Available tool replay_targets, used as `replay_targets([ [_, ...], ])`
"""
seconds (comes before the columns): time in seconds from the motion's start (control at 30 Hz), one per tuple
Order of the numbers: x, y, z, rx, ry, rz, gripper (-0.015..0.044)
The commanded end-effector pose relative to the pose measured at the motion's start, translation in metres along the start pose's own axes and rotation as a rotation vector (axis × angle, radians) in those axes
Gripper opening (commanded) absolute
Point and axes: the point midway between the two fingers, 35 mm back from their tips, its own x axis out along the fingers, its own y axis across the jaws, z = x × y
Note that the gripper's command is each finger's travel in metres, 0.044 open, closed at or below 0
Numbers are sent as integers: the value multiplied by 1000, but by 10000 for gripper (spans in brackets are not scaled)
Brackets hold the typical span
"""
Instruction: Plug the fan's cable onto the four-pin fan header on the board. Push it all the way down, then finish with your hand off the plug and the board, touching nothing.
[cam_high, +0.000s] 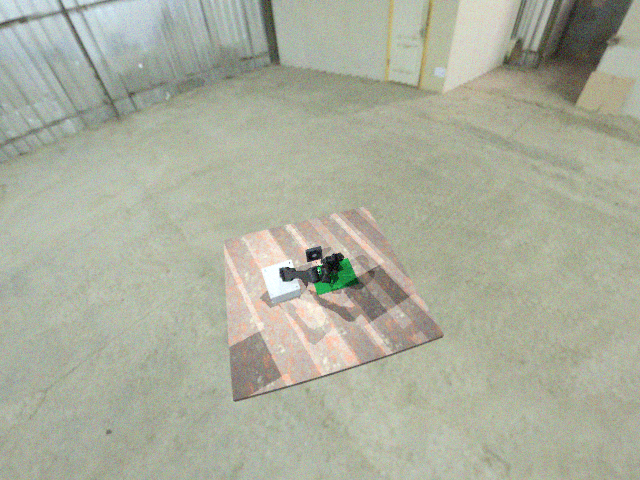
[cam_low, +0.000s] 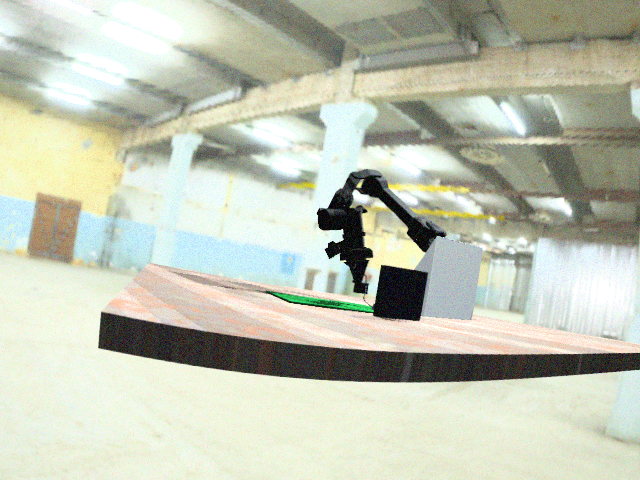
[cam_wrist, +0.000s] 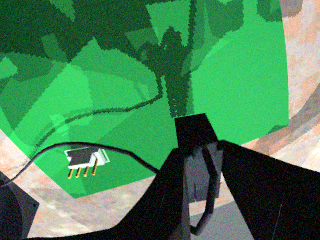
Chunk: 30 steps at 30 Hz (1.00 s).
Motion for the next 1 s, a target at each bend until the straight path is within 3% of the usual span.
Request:
replay_targets([
  [0.0, -13, 0, -1, 9, -3, 9, 0],
  [0.63, -62, -3, -18, 0, -2, -2, 0],
  [0.97, -65, 5, -1, -308, -100, -13, 0],
])
